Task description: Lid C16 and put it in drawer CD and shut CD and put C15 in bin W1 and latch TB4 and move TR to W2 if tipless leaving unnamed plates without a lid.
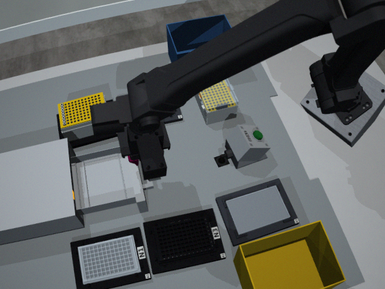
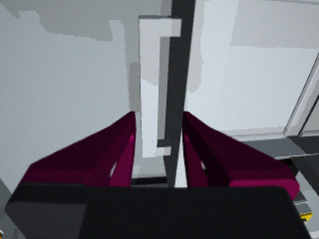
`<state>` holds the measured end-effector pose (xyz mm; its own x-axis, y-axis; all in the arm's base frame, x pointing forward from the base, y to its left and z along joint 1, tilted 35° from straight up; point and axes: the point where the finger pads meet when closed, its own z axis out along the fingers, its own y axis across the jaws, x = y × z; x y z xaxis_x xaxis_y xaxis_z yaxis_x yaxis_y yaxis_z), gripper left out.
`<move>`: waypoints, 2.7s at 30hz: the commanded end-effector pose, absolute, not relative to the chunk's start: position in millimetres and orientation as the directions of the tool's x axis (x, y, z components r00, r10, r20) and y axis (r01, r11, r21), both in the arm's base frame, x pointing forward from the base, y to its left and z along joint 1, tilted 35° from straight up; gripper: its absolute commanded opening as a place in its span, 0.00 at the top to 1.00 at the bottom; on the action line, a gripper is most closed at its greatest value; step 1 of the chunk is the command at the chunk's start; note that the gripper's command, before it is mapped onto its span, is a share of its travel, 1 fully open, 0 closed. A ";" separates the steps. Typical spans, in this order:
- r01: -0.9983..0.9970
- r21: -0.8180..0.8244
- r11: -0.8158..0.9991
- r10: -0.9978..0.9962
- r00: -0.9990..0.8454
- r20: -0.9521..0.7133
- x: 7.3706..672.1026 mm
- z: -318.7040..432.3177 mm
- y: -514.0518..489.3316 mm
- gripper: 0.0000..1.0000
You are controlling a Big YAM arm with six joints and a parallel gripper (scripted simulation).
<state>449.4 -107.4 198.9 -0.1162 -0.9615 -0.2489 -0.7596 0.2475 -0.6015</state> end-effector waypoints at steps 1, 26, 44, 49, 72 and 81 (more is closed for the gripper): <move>-0.834 -0.496 0.241 -0.954 -0.109 -0.280 435.2 143.5 -86.8 0.70; -0.836 -0.493 0.240 -0.954 -0.108 -0.280 429.7 140.2 -85.1 0.70; -0.836 -0.493 0.240 -0.954 -0.108 -0.280 429.7 140.2 -85.1 0.70; -0.836 -0.493 0.240 -0.954 -0.108 -0.280 429.7 140.2 -85.1 0.70; -0.836 -0.493 0.240 -0.954 -0.108 -0.280 429.7 140.2 -85.1 0.70; -0.836 -0.493 0.240 -0.954 -0.108 -0.280 429.7 140.2 -85.1 0.70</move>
<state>443.9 -105.6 195.5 -0.1169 -0.9616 -0.2481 -0.7591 0.2476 -0.6020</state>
